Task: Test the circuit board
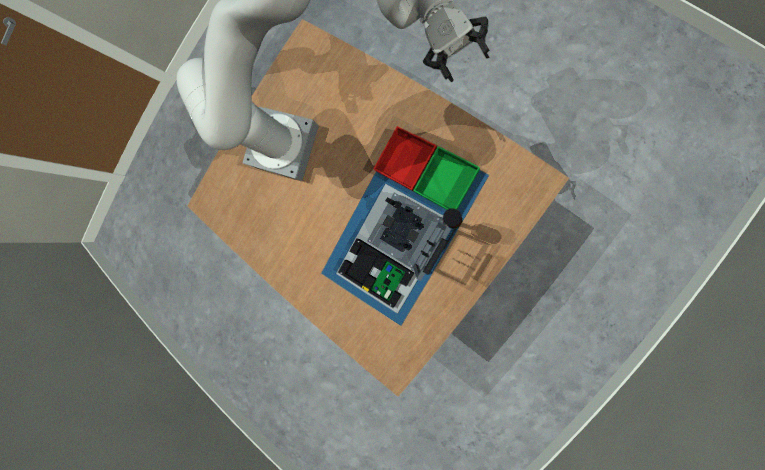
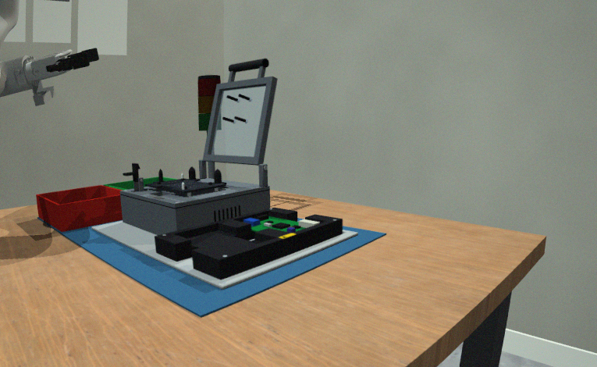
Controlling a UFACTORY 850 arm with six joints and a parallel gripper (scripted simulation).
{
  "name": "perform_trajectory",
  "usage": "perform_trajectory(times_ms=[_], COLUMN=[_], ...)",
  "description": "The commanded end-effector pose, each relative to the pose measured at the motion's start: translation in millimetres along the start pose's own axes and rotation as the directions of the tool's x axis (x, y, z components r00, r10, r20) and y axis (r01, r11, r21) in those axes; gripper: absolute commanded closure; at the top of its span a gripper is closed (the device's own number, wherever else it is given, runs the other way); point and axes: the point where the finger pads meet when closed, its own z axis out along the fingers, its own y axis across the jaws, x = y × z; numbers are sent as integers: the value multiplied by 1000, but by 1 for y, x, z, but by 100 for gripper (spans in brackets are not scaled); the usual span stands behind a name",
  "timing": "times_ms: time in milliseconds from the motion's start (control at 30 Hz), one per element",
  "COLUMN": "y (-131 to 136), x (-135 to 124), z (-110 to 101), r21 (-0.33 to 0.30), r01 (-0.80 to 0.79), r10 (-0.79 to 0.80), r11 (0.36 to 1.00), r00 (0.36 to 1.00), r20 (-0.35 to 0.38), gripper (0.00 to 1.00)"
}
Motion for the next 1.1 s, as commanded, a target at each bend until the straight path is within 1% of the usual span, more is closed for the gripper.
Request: perform_trajectory(times_ms=[0,167,233,267,367,467,500,567,633,700,733,833,900,967,1033,1067], y=[-4,-15,-15,-19,-30,-46,-46,-56,-58,-70,-73,-73,-89,-96,-96,-104], x=[-2,-3,-3,-3,-5,-8,-8,-10,-10,-12,-12,-12,-15,-16,-16,-17], z=[4,14,14,16,28,43,43,53,55,66,69,69,82,90,90,97], r21=[-20,-68,-68,-81,-133,-200,-200,-248,-258,-312,-323,-323,-394,-425,-427,-462], r01=[17,63,63,76,120,174,174,209,216,253,260,260,303,319,321,338], r10=[-17,-66,-66,-80,-130,-198,-198,-245,-256,-310,-321,-321,-393,-423,-426,-460], r11=[1000,996,996,994,984,964,964,946,942,916,910,910,868,847,845,820], r00=[1000,997,997,996,989,974,974,961,958,939,935,935,904,889,888,869], r20=[-12,-39,-39,-47,-75,-109,-109,-127,-131,-149,-152,-152,-169,-176,-176,-181], gripper=[0,0,0,0,0,0,0,0,0,0,0,0,0,0,0,0])
